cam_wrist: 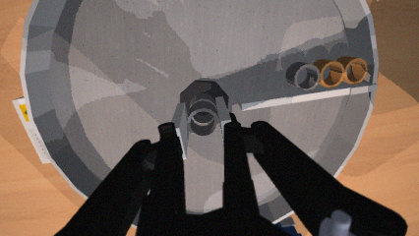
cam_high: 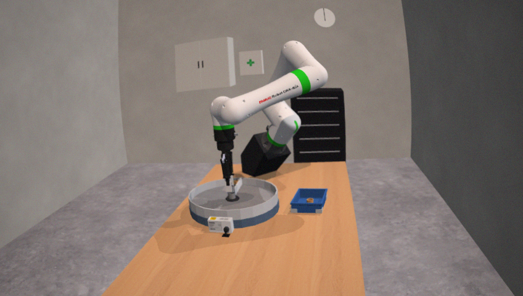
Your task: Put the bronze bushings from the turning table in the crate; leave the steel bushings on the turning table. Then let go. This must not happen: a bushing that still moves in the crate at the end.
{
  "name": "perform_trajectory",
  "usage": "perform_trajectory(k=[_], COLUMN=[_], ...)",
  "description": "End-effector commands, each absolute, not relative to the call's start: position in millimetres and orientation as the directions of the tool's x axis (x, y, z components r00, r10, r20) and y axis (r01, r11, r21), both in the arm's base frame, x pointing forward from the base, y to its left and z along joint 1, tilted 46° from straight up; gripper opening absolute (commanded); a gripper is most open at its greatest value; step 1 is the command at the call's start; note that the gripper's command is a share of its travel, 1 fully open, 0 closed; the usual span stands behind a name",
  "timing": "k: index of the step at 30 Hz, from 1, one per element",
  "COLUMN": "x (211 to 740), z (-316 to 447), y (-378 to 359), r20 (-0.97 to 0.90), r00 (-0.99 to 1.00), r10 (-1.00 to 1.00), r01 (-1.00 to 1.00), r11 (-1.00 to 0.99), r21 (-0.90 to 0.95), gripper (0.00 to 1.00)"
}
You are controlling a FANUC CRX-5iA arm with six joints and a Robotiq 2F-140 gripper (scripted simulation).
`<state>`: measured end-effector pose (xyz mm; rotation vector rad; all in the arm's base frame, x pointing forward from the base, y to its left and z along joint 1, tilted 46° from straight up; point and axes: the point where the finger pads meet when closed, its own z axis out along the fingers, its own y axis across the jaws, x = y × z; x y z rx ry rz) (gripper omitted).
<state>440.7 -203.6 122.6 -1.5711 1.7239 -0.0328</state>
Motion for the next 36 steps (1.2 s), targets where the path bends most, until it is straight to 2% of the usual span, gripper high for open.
perform_trajectory(k=[1,36], x=[440.7,443.8], z=[122.5,117.3], y=[-203.8,-201.3], r20=[-0.519,-0.519], r00=[0.076,0.076], r10=[-0.852,-0.852], r01=[-0.831,-0.831], r11=[0.233,0.233], r21=[-0.505,-0.505], gripper=[0.0,0.0])
